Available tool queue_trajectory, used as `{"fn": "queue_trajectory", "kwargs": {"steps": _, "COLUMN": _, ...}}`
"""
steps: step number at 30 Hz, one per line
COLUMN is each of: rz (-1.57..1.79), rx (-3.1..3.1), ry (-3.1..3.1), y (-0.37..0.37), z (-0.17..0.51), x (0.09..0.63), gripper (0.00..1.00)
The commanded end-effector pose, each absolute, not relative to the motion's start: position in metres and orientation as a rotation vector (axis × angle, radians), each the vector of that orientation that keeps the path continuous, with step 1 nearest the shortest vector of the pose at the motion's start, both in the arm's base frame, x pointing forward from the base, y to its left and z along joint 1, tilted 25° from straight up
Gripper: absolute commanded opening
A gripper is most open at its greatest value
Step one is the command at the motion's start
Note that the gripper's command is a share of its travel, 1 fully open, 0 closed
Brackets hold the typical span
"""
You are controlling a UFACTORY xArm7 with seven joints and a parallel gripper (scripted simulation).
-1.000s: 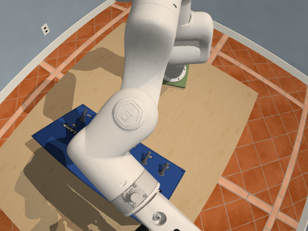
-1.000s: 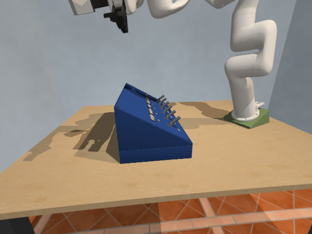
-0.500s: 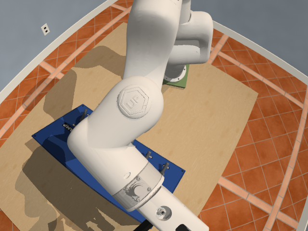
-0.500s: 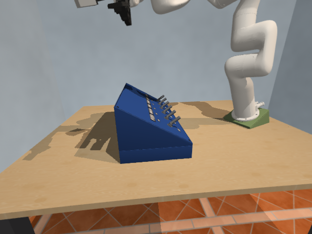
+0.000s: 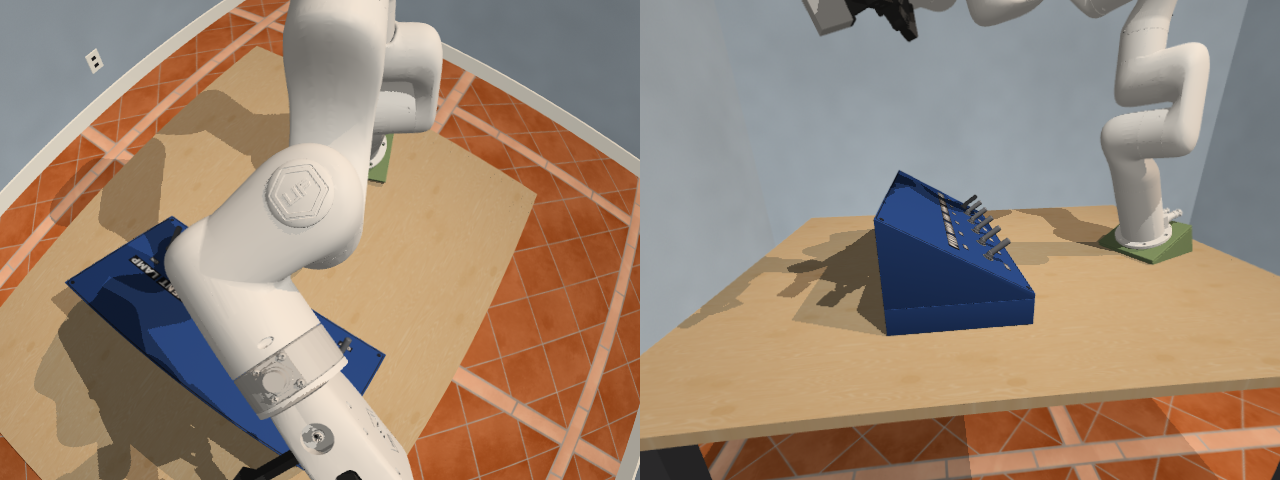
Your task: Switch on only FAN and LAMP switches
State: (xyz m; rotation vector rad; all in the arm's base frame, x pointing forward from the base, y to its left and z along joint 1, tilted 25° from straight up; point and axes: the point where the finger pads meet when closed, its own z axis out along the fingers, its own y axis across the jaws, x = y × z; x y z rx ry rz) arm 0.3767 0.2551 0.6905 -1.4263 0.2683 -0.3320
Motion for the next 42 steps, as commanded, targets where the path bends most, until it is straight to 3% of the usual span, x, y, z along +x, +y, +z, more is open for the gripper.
{"fn": "queue_trajectory", "kwargs": {"steps": 1, "rz": -0.289, "rx": -1.273, "ry": 0.502, "y": 0.245, "z": 0.698, "x": 0.383, "gripper": 1.00}}
{"fn": "queue_trajectory", "kwargs": {"steps": 24, "rz": -0.023, "rx": -0.781, "ry": 1.243, "y": 0.200, "z": 0.610, "x": 0.384, "gripper": 1.00}}
{"fn": "queue_trajectory", "kwargs": {"steps": 29, "rz": 0.073, "rx": -0.575, "ry": 1.526, "y": 0.184, "z": 0.536, "x": 0.361, "gripper": 1.00}}
{"fn": "queue_trajectory", "kwargs": {"steps": 42, "rz": 0.161, "rx": -0.248, "ry": 1.903, "y": 0.171, "z": 0.444, "x": 0.314, "gripper": 1.00}}
